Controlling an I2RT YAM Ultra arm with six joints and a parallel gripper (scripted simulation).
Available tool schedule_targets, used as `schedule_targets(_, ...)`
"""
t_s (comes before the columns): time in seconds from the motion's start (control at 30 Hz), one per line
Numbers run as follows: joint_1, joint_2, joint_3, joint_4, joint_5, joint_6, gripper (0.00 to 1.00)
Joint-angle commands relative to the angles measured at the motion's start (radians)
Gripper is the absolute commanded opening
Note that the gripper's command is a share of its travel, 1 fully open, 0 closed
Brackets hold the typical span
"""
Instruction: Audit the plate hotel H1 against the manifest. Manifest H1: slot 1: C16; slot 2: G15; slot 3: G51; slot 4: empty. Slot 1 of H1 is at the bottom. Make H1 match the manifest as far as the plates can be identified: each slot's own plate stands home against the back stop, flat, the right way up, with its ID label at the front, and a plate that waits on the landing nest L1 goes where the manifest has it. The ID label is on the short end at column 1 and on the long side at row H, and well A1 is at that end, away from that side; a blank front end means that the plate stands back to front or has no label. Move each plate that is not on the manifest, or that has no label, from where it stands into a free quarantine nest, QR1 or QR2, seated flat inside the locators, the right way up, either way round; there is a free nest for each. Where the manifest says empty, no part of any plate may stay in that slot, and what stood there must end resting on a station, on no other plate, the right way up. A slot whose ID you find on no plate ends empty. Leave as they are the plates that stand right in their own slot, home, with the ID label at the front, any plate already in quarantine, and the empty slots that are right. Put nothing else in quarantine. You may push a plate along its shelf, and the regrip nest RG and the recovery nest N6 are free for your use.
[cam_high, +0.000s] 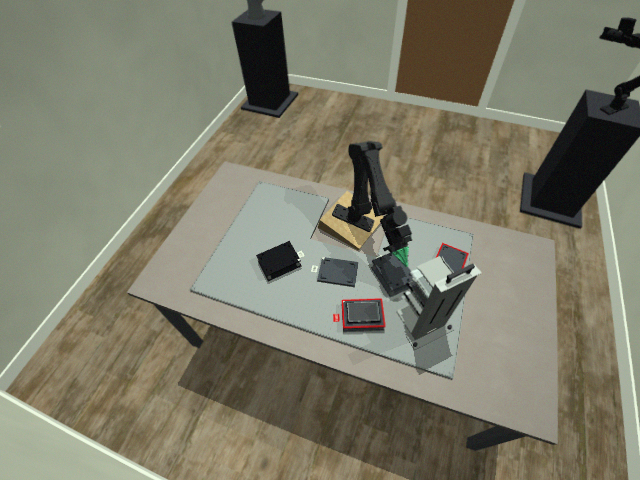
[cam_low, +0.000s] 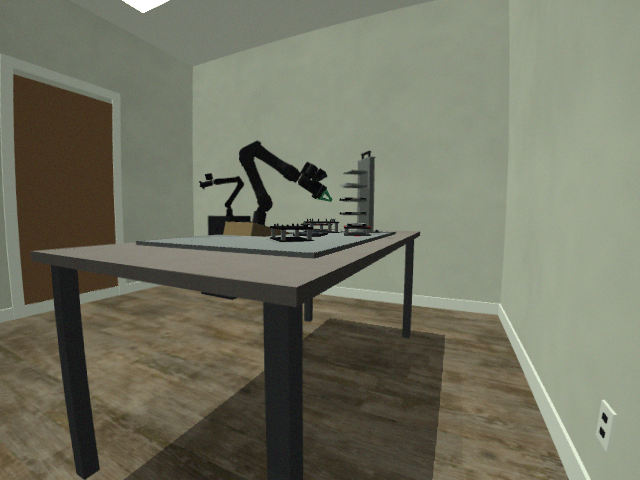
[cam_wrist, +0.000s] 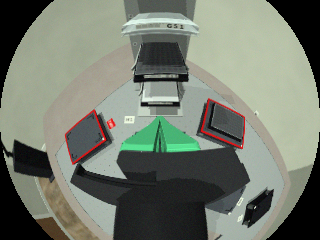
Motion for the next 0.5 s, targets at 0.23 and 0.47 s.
schedule_targets(0.23,-0.021,-0.103,-0.045,-0.044,-0.013,-0.007,0.00)
schedule_targets(0.47,-0.025,-0.144,-0.066,-0.066,-0.017,-0.009,0.00)
